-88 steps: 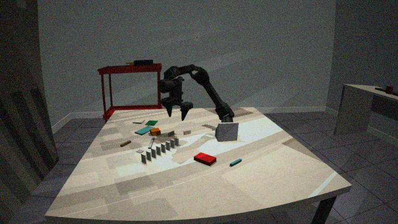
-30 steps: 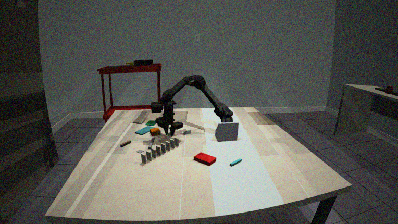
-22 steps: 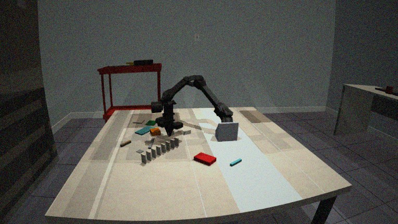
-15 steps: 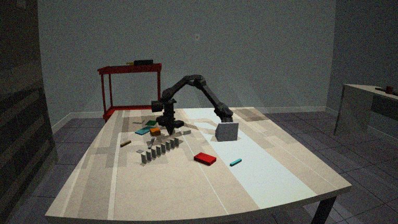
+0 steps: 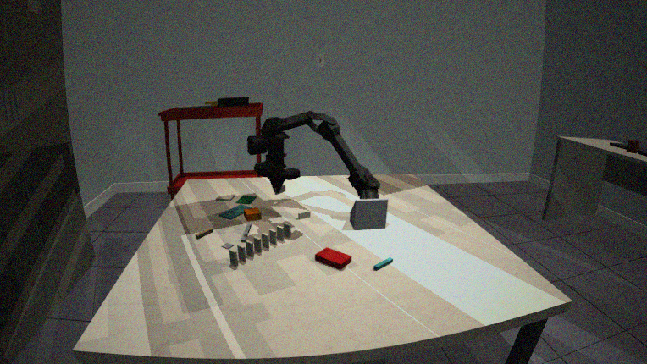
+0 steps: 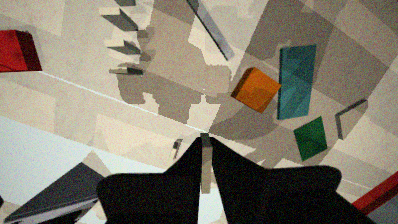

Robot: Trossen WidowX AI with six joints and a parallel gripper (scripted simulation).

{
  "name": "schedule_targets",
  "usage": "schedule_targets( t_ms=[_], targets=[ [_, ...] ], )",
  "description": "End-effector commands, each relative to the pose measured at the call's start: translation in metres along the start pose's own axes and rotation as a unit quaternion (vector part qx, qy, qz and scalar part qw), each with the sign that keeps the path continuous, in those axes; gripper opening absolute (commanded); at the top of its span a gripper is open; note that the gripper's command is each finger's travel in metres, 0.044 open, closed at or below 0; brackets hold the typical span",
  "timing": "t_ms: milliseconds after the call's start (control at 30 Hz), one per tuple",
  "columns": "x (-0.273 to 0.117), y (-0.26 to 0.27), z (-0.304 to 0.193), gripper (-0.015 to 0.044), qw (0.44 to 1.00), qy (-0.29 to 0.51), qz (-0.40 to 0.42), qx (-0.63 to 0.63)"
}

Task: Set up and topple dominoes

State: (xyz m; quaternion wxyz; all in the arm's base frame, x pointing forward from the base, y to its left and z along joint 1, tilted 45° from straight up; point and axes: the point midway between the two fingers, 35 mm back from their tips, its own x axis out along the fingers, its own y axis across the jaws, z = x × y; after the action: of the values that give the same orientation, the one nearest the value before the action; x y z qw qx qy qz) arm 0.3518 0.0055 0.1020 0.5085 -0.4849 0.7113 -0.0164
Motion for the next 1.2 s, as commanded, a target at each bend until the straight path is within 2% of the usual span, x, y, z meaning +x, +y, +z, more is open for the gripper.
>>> schedule_targets(
  t_ms=[0,233,300,533,1167],
  targets=[
    [-0.001,-0.035,-0.028,0.0020,0.997,-0.007,0.005,0.079],
    [-0.003,-0.104,-0.116,0.0020,0.971,0.001,-0.002,0.238],
    [-0.003,-0.109,-0.126,0.0020,0.968,0.003,-0.003,0.251],
    [0.008,-0.105,-0.122,0.0020,0.964,-0.023,0.026,0.265],
    [0.050,-0.098,-0.100,0.0020,0.917,-0.202,0.126,0.319]
  ],
)
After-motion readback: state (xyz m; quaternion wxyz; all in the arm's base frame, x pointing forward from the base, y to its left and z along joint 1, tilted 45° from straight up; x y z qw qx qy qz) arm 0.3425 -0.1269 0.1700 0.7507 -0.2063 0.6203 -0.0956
